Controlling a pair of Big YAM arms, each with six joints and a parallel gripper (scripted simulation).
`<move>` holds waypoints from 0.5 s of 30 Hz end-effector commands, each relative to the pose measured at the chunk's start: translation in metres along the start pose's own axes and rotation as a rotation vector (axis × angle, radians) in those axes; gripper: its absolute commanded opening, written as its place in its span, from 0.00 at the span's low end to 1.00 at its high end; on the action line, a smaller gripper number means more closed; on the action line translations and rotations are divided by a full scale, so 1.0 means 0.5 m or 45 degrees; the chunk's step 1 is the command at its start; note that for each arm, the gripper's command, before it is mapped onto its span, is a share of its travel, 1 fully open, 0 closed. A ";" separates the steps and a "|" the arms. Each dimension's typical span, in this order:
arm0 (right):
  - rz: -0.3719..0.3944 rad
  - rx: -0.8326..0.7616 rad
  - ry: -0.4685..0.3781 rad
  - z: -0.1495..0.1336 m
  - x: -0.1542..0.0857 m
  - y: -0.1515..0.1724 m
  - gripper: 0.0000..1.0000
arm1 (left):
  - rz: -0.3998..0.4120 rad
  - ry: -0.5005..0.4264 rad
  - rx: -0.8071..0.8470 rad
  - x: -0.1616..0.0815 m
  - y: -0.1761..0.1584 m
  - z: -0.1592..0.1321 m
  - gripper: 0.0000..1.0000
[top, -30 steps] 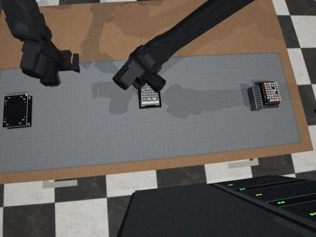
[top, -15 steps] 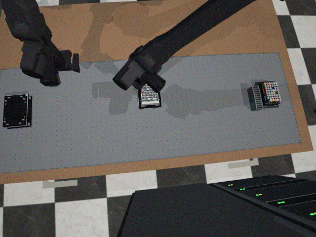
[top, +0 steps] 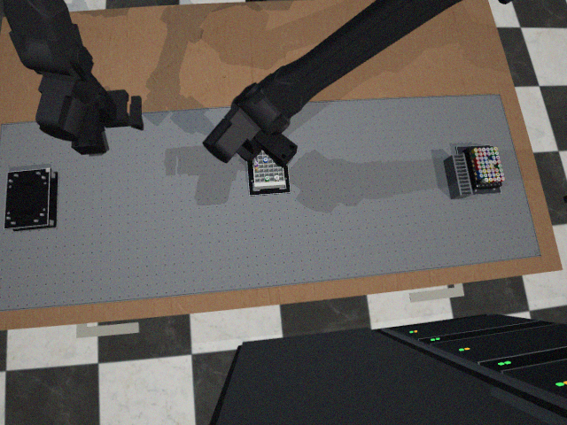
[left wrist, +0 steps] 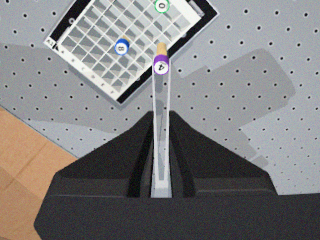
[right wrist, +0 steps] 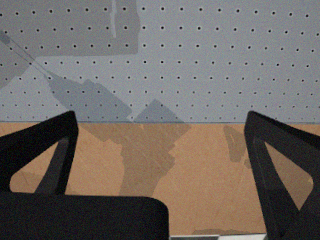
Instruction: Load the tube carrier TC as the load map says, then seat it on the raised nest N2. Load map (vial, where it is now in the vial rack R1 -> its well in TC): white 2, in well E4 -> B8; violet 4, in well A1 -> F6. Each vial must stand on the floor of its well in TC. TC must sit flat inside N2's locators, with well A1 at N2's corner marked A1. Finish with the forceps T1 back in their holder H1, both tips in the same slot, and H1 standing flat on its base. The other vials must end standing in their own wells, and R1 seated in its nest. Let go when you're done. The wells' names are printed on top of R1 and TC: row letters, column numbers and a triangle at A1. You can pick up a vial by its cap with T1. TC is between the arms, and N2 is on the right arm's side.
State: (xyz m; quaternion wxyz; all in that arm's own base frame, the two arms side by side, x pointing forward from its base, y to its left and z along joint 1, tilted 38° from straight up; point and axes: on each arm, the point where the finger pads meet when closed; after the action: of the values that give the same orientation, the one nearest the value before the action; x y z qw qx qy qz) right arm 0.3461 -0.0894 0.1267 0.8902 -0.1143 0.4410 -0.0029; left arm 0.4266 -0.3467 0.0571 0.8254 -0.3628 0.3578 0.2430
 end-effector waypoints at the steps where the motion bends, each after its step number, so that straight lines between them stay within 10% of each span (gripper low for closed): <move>1: -0.011 0.002 -0.020 0.017 -0.009 -0.008 1.00 | -0.012 -0.001 -0.025 0.018 -0.020 0.010 0.09; 15: -0.011 0.002 -0.020 0.017 -0.009 -0.008 1.00 | -0.011 -0.004 -0.032 0.028 -0.022 0.016 0.09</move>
State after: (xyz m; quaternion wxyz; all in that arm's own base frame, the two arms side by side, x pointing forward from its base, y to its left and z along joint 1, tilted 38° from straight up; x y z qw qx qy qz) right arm 0.3461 -0.0894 0.1267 0.8902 -0.1143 0.4410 -0.0029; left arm 0.4284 -0.3467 0.0542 0.8251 -0.3630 0.3586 0.2425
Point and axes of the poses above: on each arm, the point where the finger pads meet when closed, its own x axis out along the fingers, its own y axis across the jaws, z = x × y, and after that the axes turned 11 degrees about -x, right-handed
